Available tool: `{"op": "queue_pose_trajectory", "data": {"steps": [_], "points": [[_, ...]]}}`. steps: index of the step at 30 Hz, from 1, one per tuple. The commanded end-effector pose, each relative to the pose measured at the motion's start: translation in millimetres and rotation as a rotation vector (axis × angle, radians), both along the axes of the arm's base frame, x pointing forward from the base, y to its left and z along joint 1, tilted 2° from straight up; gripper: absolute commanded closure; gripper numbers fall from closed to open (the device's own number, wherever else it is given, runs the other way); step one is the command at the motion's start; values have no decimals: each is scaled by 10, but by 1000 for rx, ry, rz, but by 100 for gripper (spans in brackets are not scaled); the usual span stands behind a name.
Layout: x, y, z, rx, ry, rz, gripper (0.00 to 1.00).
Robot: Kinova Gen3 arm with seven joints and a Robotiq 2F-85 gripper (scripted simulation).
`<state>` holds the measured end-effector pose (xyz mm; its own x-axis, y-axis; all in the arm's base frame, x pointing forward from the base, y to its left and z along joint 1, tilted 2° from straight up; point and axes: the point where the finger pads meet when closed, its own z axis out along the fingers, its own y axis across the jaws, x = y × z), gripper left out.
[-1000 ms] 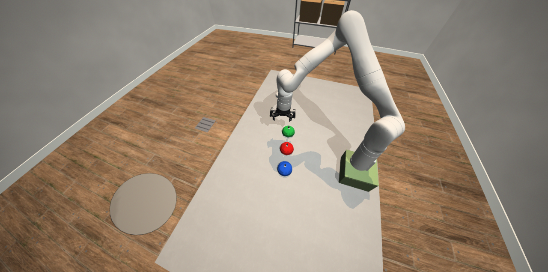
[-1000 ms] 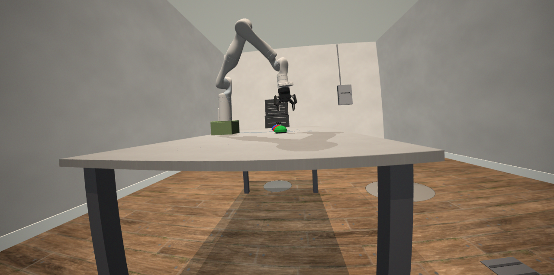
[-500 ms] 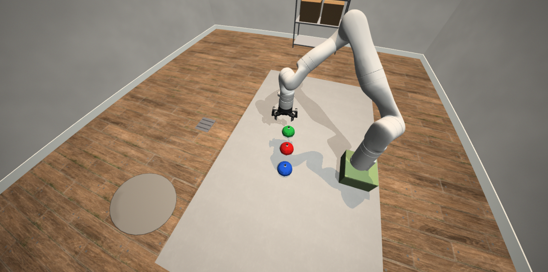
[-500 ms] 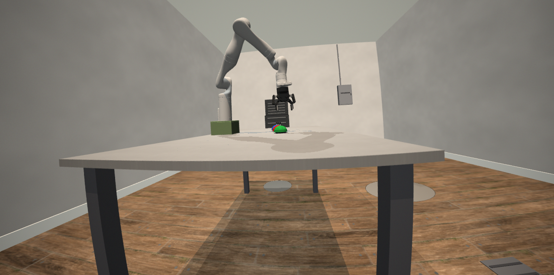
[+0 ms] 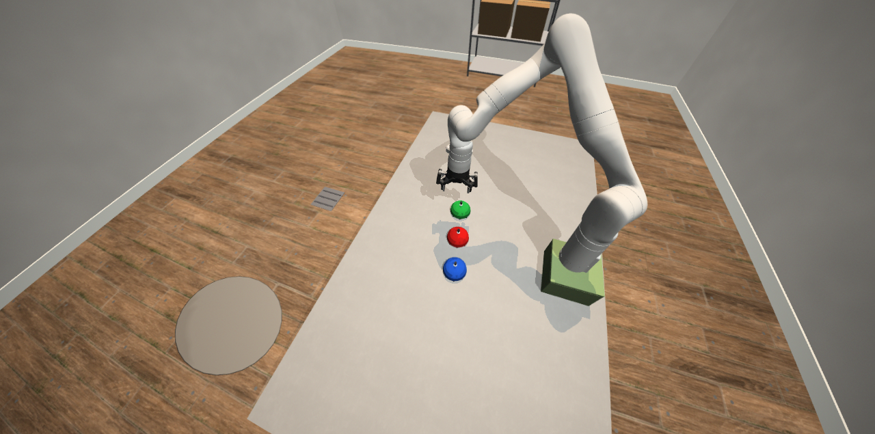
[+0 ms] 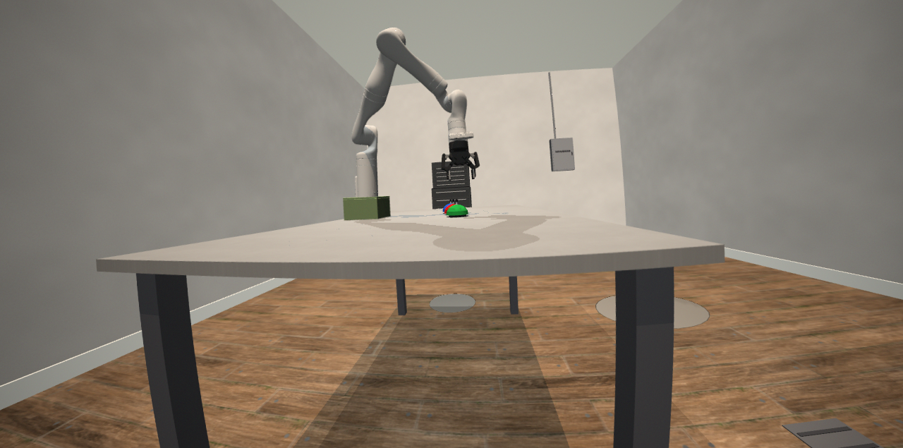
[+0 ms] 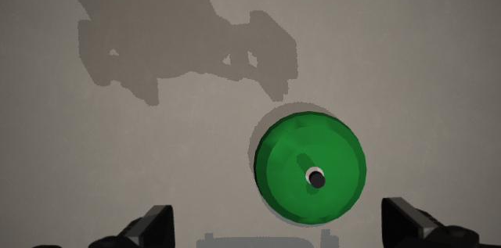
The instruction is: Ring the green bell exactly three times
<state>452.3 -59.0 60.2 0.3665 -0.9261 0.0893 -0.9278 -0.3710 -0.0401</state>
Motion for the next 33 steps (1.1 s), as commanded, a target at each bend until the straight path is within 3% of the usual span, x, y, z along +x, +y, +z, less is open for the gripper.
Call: {"op": "queue_pose_trajectory", "data": {"steps": [1, 33], "points": [[4, -15, 11, -1, -2, -3, 0], [-168, -98, 66, 34, 30, -31, 0]]}}
